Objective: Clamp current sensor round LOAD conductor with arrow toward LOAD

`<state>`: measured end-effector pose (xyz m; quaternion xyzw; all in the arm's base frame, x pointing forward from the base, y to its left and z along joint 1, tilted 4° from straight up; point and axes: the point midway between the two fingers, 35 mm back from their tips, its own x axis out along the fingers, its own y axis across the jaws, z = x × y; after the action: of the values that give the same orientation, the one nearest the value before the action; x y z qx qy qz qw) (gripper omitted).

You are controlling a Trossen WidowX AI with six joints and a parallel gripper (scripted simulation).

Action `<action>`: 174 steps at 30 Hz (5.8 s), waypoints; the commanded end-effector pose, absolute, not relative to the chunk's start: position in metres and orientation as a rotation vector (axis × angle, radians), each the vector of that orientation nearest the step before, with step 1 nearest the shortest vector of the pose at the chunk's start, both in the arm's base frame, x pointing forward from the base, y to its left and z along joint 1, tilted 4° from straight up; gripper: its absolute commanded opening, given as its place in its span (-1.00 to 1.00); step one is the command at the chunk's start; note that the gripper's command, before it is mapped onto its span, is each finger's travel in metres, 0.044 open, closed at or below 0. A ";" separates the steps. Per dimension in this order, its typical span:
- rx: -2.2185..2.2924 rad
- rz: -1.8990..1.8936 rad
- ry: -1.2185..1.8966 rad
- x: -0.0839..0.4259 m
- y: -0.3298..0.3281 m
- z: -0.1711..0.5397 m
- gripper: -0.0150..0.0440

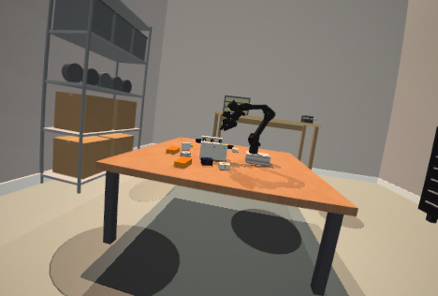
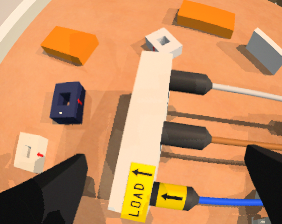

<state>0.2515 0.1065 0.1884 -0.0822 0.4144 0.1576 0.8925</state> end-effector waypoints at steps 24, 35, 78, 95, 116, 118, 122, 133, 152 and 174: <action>-0.321 0.376 1.131 0.202 0.113 0.168 1.00; -0.306 0.280 1.198 0.230 0.045 0.145 0.61; -0.213 0.147 1.277 0.231 -0.088 0.071 0.61; -0.213 0.147 1.277 0.236 -0.087 0.048 0.61; -0.214 0.148 1.275 0.235 -0.087 0.054 -0.26; -0.214 0.148 1.276 0.231 -0.088 0.054 -0.44; -0.214 0.148 1.278 0.216 -0.091 0.055 -0.49; -0.214 0.147 1.282 0.185 -0.094 0.053 -0.49; -0.214 0.141 1.284 0.186 -0.096 0.053 0.61; 0.566 -0.542 1.365 0.187 -0.092 0.108 0.59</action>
<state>0.1775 -0.0925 0.1063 0.0838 0.6225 -0.0748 0.7746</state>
